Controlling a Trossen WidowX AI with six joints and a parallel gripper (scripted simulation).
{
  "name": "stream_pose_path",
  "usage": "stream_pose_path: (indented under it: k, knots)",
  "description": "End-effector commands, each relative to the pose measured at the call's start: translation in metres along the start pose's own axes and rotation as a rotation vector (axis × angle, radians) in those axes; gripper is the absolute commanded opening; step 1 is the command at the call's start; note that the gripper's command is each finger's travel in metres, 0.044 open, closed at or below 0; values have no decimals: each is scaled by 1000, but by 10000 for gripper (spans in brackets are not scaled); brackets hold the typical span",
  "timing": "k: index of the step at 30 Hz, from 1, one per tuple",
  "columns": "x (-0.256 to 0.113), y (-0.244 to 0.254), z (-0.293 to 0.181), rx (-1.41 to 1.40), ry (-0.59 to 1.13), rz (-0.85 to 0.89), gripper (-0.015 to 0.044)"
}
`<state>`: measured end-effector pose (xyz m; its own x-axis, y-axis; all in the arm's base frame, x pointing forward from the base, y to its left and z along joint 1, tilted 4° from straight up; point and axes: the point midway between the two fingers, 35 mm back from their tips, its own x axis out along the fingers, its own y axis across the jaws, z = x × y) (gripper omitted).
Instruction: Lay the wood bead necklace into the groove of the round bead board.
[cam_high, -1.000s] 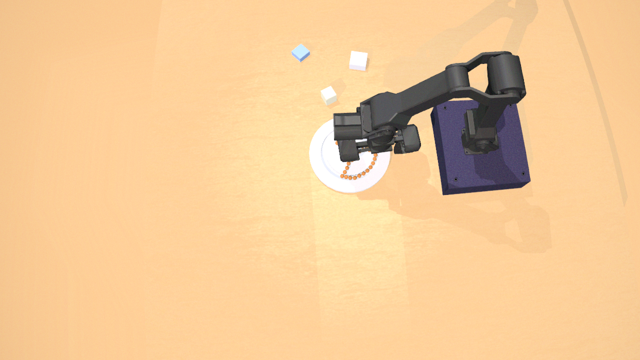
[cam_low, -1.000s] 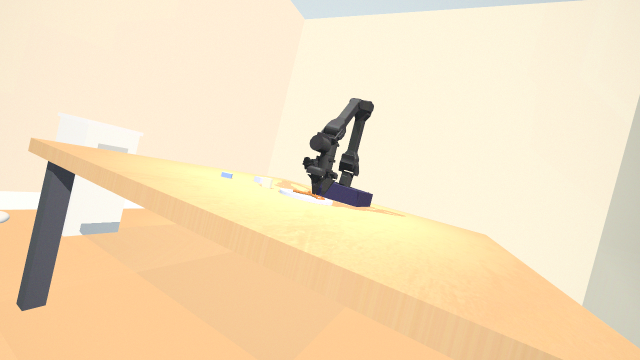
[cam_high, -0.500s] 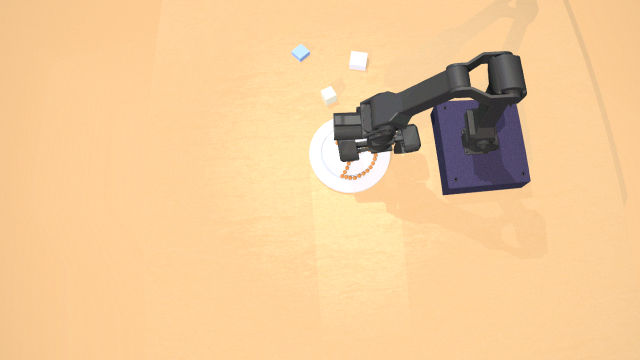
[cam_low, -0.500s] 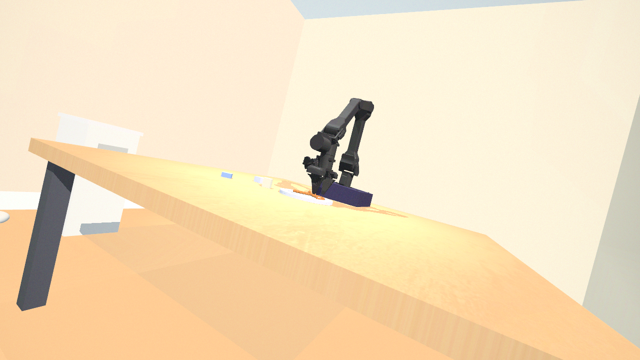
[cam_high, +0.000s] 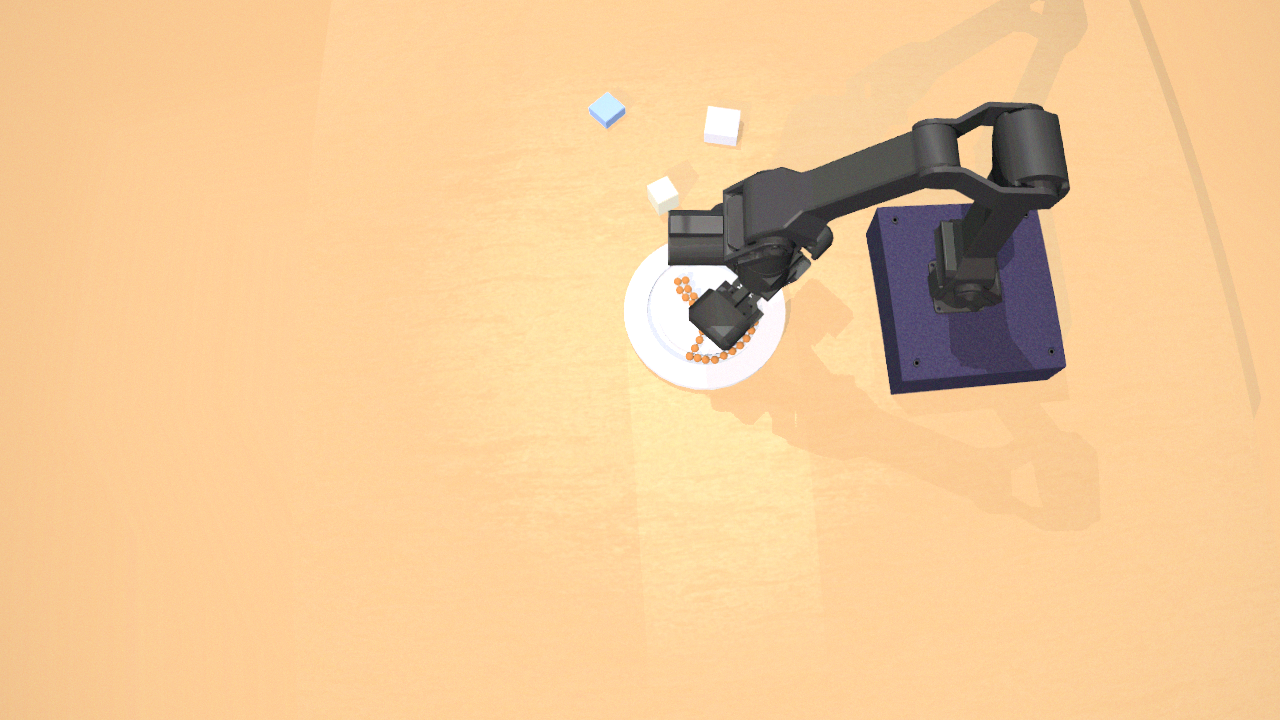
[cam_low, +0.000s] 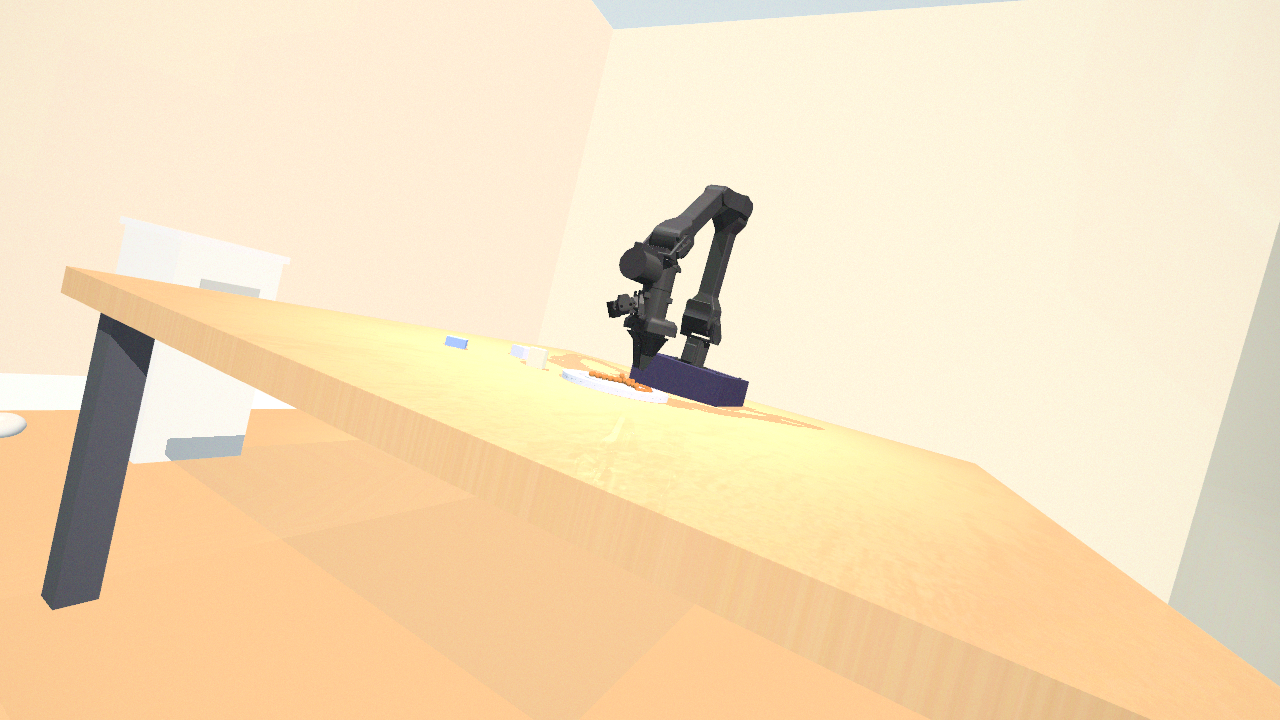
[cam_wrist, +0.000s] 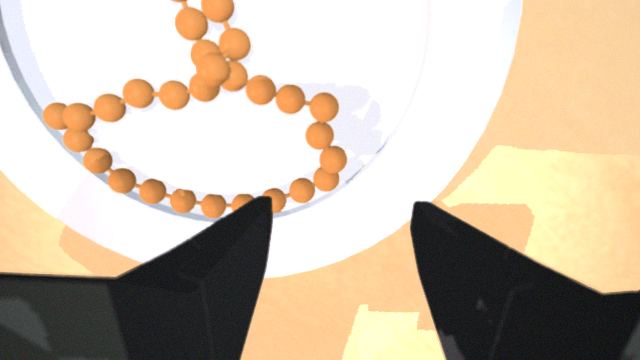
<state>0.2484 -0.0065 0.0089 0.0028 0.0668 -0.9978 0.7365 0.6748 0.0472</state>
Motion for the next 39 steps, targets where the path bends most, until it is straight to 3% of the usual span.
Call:
stream_pose_path:
  k: [1, 39]
  knots:
    - [-10, 2, 5, -155, -15, 7, 120]
    - [30, 2, 6, -155, -14, 7, 120]
